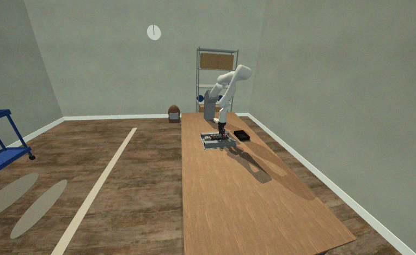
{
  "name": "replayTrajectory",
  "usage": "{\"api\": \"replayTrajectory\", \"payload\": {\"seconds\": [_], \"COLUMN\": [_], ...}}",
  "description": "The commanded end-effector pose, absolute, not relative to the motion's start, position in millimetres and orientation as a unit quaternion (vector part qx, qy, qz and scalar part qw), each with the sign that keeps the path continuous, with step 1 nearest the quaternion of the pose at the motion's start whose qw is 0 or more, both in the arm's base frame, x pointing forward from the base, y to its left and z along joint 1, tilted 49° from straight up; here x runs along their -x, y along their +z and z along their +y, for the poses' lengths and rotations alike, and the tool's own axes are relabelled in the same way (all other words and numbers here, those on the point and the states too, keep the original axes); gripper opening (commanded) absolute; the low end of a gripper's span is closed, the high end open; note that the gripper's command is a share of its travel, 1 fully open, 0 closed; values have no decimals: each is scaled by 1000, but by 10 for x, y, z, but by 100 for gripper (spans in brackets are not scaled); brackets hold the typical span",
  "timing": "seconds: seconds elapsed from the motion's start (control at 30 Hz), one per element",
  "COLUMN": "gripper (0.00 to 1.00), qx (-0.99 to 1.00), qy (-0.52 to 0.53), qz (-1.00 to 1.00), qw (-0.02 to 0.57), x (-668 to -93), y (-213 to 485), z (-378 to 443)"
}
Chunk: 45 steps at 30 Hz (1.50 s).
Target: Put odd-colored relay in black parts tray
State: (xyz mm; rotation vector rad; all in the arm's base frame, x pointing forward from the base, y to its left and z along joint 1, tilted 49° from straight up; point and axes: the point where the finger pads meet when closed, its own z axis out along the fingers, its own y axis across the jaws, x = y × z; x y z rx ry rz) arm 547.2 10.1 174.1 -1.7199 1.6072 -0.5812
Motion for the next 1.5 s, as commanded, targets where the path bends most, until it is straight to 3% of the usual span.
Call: {"api": "replayTrajectory", "payload": {"seconds": [0.0, 1.47], "gripper": [61, 61], "qx": [665, 665], "qy": [-223, -223], "qz": [621, 621], "qw": [350, 350], "x": [-5481, -5546], "y": [1709, 1651], "z": [111, 128]}}
